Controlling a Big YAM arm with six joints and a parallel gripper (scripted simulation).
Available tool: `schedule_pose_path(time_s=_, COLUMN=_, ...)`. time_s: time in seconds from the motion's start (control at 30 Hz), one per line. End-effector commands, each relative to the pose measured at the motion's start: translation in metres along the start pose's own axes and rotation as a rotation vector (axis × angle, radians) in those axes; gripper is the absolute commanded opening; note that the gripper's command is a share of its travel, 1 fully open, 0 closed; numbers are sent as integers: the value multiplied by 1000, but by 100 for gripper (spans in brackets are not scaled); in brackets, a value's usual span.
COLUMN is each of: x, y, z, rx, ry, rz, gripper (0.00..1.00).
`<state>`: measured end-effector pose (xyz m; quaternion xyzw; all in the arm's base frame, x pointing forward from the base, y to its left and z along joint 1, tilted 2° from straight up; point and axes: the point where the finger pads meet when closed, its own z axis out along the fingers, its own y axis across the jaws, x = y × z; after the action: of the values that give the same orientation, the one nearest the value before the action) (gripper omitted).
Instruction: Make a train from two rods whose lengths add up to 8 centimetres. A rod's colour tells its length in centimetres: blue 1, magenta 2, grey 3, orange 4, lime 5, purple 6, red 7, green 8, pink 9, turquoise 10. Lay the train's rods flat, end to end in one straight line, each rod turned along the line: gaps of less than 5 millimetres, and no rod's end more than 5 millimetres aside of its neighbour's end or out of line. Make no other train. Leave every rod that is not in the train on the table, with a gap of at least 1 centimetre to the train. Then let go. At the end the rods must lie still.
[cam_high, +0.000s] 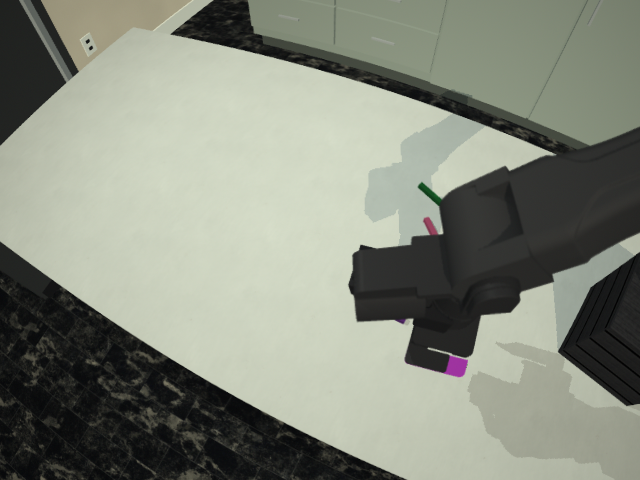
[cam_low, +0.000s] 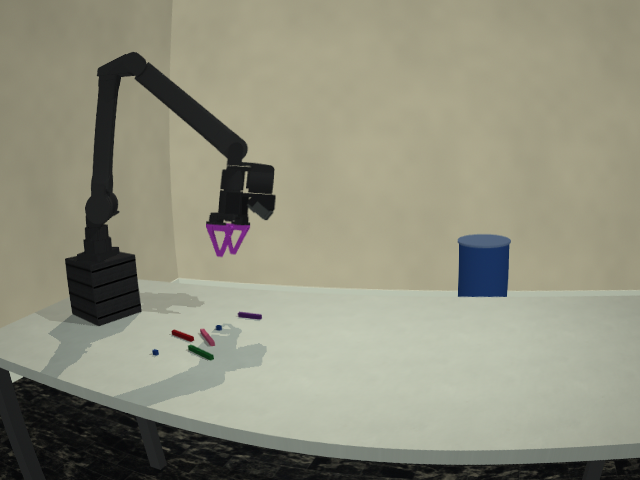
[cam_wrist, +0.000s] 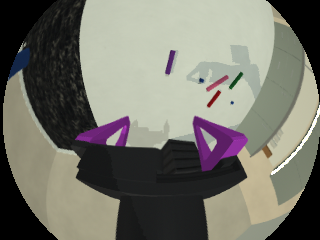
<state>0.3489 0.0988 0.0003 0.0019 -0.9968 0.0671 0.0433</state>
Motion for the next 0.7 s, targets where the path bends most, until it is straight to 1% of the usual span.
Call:
schedule_pose_path(time_s=0.0, x=-13, y=1, z=-11, rx=-12, ry=-35, rz=6, gripper=100)
schedule_pose_path(time_s=0.1, x=-13, y=-7, z=-3, rx=-13, ry=-24, rz=6, gripper=100)
schedule_pose_path(time_s=0.13, x=-10, y=-11, z=3, rx=-12, ry=-9, rz=6, gripper=100)
schedule_pose_path(time_s=0.2, x=-11, y=-23, z=8, rx=-17, ry=-1, rz=8, gripper=100)
schedule_pose_path(time_s=0.3, x=-16, y=-50, z=17, rx=-34, ry=3, rz=15, gripper=100)
schedule_pose_path(time_s=0.37, x=-20, y=-76, z=25, rx=-48, ry=6, rz=21, gripper=100)
schedule_pose_path(time_s=0.43, x=-21, y=-106, z=35, rx=-65, ry=7, rz=29, gripper=100)
schedule_pose_path(time_s=0.5, x=-21, y=-106, z=35, rx=-65, ry=7, rz=29, gripper=100)
schedule_pose_path(time_s=0.53, x=-25, y=-123, z=38, rx=-74, ry=-2, rz=34, gripper=100)
schedule_pose_path(time_s=0.57, x=-19, y=-141, z=46, rx=-83, ry=5, rz=37, gripper=100)
schedule_pose_path(time_s=0.67, x=-9, y=-197, z=65, rx=-111, ry=-2, rz=52, gripper=100)
